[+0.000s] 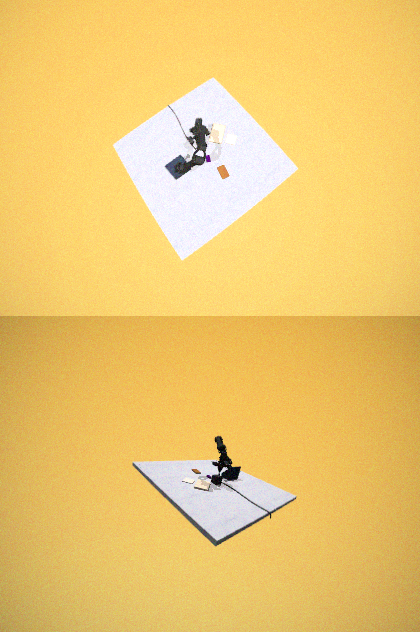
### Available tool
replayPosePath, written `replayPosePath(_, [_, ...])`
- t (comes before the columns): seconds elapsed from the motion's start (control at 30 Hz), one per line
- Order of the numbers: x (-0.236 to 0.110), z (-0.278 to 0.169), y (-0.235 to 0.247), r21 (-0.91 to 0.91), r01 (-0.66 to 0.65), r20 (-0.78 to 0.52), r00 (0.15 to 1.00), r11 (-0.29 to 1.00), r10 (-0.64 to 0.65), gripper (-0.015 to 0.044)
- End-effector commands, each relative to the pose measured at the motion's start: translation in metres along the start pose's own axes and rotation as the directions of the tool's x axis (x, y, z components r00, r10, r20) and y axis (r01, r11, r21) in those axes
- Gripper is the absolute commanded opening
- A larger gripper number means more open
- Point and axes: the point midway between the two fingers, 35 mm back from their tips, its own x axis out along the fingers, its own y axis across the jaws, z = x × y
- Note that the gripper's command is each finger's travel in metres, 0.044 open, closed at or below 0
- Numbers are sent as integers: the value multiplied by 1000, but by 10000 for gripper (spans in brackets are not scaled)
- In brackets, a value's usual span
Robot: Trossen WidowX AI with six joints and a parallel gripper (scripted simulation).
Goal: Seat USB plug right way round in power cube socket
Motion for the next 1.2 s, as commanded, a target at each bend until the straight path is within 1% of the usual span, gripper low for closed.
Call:
replayPosePath(0.0, [-3, 0, 0, 5, -2, 2, 1000, 1000, 2, 0])
replayPosePath(0.73, [-16, 0, 0, 9, -2, 2, 1000, 1000, 2, 0])
replayPosePath(0.9, [-14, 0, 0, 85, -1, 1, 1000, 996, 1, 0])
replayPosePath(1.17, [-14, 0, 0, 297, 0, 1, 1000, 955, 0, 0])
